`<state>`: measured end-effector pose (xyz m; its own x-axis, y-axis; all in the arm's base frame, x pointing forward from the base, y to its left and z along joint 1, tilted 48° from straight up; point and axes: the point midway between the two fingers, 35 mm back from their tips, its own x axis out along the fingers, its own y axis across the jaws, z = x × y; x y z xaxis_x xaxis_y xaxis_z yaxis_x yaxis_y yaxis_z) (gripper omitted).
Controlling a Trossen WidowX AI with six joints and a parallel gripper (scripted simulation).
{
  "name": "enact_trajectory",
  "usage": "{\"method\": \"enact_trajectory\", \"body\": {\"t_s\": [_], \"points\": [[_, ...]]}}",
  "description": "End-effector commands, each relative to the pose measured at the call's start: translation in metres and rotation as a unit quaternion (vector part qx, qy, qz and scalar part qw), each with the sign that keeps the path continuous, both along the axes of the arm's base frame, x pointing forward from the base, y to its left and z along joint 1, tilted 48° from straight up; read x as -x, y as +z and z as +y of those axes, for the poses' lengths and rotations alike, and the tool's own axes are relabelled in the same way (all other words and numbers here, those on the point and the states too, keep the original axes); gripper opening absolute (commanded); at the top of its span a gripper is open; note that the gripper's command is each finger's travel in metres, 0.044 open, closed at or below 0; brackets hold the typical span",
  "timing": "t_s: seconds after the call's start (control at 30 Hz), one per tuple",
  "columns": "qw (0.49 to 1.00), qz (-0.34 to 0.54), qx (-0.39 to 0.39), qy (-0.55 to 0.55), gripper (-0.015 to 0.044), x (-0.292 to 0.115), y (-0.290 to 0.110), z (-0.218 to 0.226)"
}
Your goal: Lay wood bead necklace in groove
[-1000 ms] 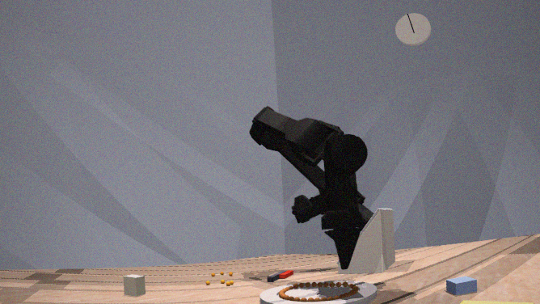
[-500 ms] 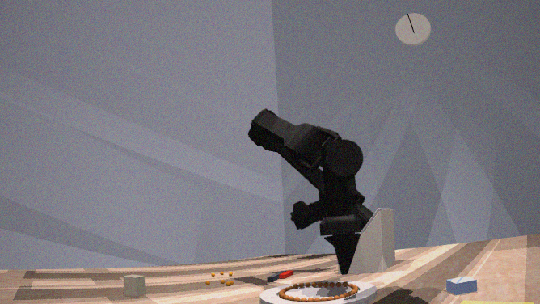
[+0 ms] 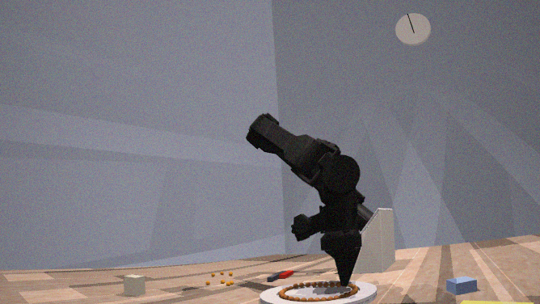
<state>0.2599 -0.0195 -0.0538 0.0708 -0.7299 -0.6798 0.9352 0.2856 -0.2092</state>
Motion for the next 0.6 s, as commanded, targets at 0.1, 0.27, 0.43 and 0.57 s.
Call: {"method": "enact_trajectory", "body": {"t_s": [0.1, 0.27, 0.43, 0.57], "points": [[1.0, 0.007, 0.004, 0.001, 0.012, 0.0032, -0.0026, -0.0032], [1.0, 0.002, 0.001, 0.0, 0.0, 0.0011, -0.0013, -0.0014], [1.0, 0.002, 0.001, 0.0, 0.0, 0.0011, -0.0013, -0.0014], [1.0, 0.002, 0.001, 0.0, 0.0, 0.0011, -0.0013, -0.0014]]}}
